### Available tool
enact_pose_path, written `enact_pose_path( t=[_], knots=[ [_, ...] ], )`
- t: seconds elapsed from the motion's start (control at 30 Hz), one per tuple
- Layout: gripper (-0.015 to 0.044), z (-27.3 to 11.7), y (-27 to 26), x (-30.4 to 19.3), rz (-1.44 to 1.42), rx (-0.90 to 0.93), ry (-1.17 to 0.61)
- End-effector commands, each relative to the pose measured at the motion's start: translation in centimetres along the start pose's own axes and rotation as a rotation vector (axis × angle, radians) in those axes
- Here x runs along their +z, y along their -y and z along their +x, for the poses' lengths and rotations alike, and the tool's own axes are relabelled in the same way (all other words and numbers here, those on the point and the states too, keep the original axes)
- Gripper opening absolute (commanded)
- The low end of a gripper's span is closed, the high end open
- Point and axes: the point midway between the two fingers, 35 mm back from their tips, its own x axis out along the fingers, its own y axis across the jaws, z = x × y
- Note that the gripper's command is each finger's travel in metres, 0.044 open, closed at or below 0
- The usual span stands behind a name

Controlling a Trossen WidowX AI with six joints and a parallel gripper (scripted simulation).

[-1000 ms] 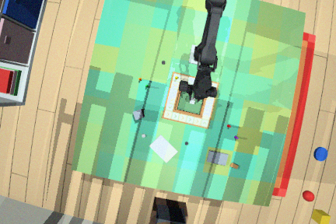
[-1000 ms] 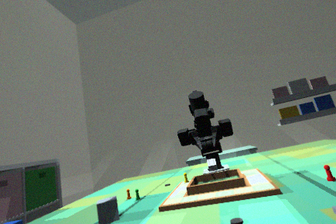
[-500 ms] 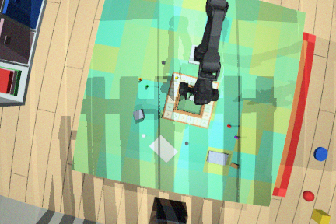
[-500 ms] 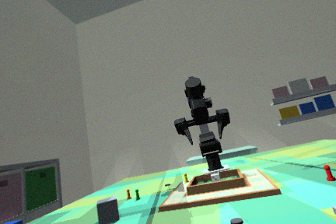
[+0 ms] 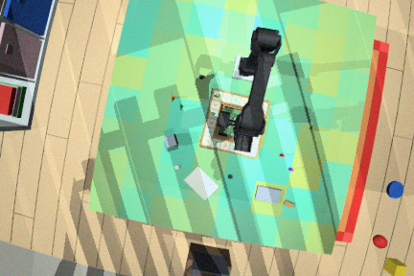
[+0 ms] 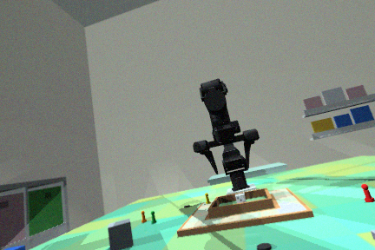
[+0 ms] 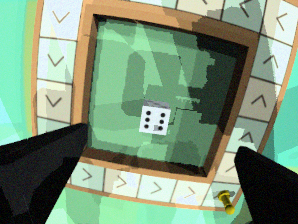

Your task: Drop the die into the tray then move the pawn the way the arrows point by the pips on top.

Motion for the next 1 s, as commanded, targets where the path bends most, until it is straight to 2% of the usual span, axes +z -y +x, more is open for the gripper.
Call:
enact_pose_path(
  t=[0.0,0.2,0.4,0.97],
  knots=[
    [0.0361,-0.1,1.8,-0.9,0.047,-0.004,0.007],
    [0.0204,1.0,8.0,-6.1,0.257,-0.017,-0.03],
    [0.02,2.2,11.0,-11.3,0.444,-0.019,-0.06],
    [0.02,4.9,11.0,-11.5,0.45,-0.018,-0.061]
  ],
)
